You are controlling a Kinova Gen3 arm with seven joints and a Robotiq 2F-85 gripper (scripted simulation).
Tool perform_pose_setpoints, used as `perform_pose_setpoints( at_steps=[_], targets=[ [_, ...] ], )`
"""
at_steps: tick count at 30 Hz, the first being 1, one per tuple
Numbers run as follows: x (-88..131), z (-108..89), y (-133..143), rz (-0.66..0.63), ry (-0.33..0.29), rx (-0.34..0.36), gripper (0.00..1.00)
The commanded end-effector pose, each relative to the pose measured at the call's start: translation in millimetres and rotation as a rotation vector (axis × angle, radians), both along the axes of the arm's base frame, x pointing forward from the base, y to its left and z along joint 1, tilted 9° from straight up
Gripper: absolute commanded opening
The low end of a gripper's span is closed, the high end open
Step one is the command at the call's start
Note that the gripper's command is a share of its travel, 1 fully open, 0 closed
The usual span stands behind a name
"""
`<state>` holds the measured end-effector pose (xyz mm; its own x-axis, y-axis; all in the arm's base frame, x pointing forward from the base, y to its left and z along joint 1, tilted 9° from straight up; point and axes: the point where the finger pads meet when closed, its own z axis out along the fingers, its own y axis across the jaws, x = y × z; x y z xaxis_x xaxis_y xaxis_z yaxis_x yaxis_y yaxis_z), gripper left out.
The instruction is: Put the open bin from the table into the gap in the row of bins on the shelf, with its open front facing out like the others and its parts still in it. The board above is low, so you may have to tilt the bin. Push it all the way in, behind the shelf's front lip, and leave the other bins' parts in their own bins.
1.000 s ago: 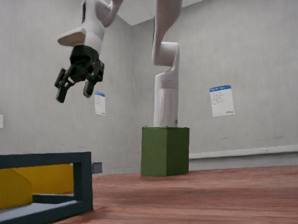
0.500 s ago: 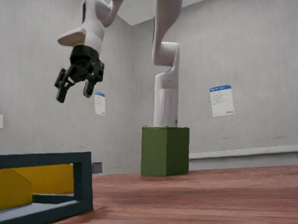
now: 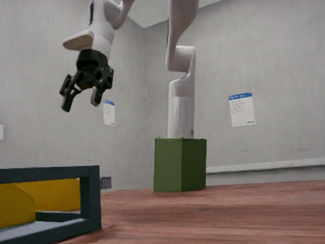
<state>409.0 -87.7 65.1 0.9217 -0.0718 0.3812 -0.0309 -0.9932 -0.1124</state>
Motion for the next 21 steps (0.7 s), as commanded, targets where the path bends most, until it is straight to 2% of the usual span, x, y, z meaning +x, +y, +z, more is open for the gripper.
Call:
perform_pose_setpoints(
  at_steps=[1, 11, 16, 21],
  targets=[
    [0, 0.5, 0, 0.000, -0.001, 0.000, 1.00],
    [0, 0.5, 0, 0.000, -0.001, 0.000, 1.00],
    [-1, 33.3, -5, -0.103, 0.231, 0.056, 1.00],
    [-1, 33.3, -5, -0.103, 0.231, 0.056, 1.00]
  ],
)
